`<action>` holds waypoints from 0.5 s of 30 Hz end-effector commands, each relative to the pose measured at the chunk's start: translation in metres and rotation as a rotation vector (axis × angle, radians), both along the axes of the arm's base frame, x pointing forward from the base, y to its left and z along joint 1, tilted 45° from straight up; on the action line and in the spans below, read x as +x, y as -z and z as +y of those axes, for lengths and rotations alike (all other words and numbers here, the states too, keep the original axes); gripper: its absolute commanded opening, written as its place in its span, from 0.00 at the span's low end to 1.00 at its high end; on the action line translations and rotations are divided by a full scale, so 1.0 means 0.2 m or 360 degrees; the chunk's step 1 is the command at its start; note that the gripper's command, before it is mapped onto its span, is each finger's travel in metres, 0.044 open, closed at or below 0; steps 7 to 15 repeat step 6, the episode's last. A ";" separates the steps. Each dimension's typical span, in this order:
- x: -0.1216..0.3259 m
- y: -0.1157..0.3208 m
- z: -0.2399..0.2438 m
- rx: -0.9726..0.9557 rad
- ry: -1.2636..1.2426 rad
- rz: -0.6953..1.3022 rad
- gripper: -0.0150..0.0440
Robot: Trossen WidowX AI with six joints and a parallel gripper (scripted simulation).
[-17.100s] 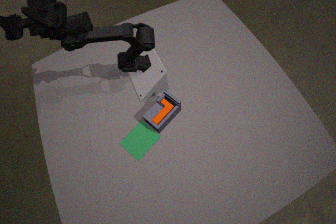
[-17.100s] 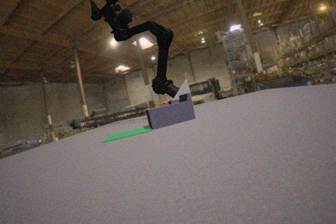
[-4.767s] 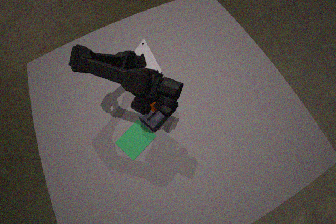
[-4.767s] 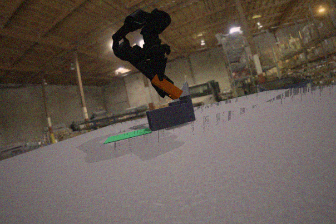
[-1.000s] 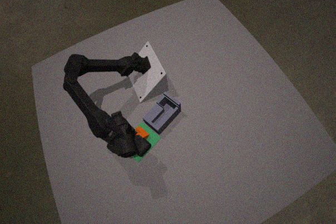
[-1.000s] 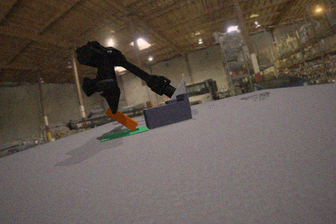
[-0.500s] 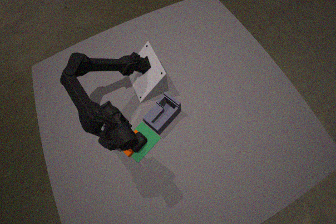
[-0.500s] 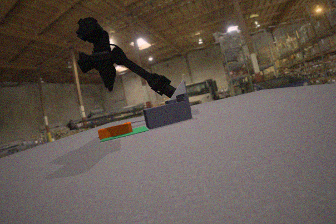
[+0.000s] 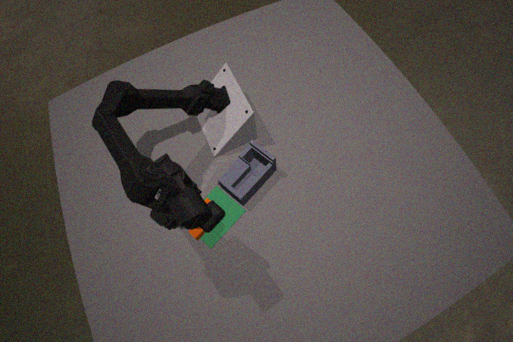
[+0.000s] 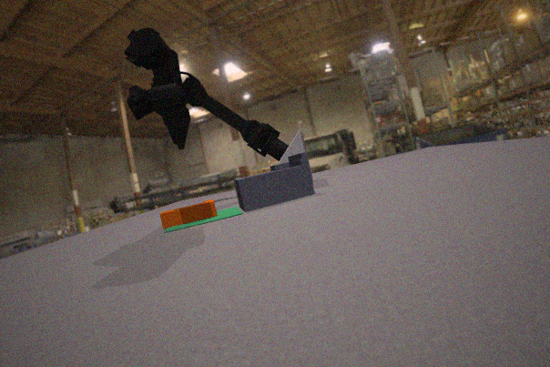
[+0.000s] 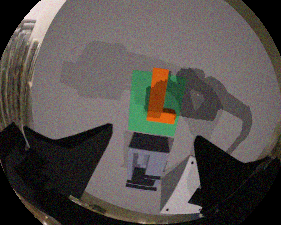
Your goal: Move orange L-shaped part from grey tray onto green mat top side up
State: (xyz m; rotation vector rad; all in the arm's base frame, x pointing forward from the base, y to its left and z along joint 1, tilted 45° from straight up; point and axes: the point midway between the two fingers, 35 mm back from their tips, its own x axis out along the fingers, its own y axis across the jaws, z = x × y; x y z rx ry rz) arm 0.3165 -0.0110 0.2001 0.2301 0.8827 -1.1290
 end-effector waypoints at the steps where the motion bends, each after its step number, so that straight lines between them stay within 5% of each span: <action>1: 0.00 0.00 0.00 0.0001 -0.0005 0.0000 0.93; 15: 0.00 0.00 0.00 0.0001 -0.0005 0.0000 0.93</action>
